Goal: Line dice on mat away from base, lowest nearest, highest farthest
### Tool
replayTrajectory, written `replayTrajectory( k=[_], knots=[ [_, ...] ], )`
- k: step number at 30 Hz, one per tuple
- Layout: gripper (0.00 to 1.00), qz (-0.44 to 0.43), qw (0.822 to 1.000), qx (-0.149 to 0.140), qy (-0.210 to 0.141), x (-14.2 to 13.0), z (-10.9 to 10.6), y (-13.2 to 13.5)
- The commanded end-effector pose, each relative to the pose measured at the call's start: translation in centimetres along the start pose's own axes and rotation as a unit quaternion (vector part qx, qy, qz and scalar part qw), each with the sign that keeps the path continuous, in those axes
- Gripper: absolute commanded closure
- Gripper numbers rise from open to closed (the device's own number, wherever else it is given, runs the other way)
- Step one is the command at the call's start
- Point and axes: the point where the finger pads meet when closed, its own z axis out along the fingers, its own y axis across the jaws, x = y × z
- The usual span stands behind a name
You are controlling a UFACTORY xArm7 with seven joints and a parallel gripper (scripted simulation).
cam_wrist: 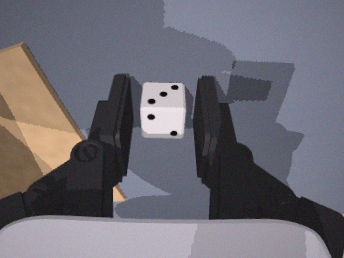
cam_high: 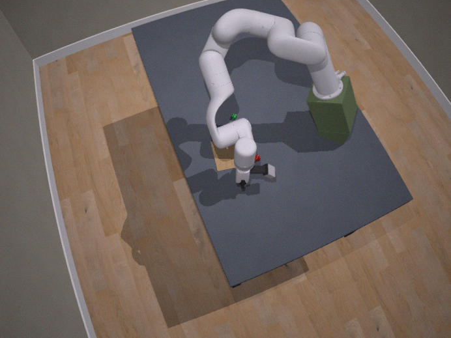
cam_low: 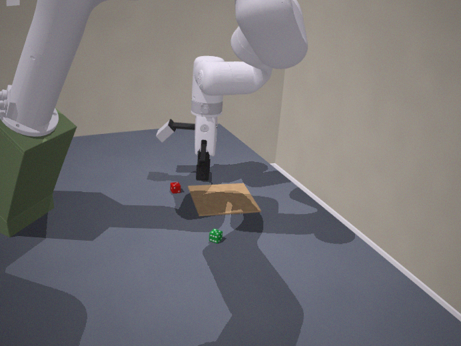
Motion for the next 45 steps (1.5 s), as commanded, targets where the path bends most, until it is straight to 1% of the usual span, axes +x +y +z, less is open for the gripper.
replayTrajectory(
  k=[1,16,17,45],
  knots=[
    [0.64,0.000,1.000,-0.002,-0.001,-0.05,-0.14,0.15],
    [0.64,0.000,1.000,-0.002,-0.001,-0.05,-0.14,0.15],
    [0.85,0.000,1.000,-0.002,-0.001,-0.05,-0.14,0.15],
    [0.85,0.000,1.000,-0.002,-0.001,-0.05,-0.14,0.15]
  ],
)
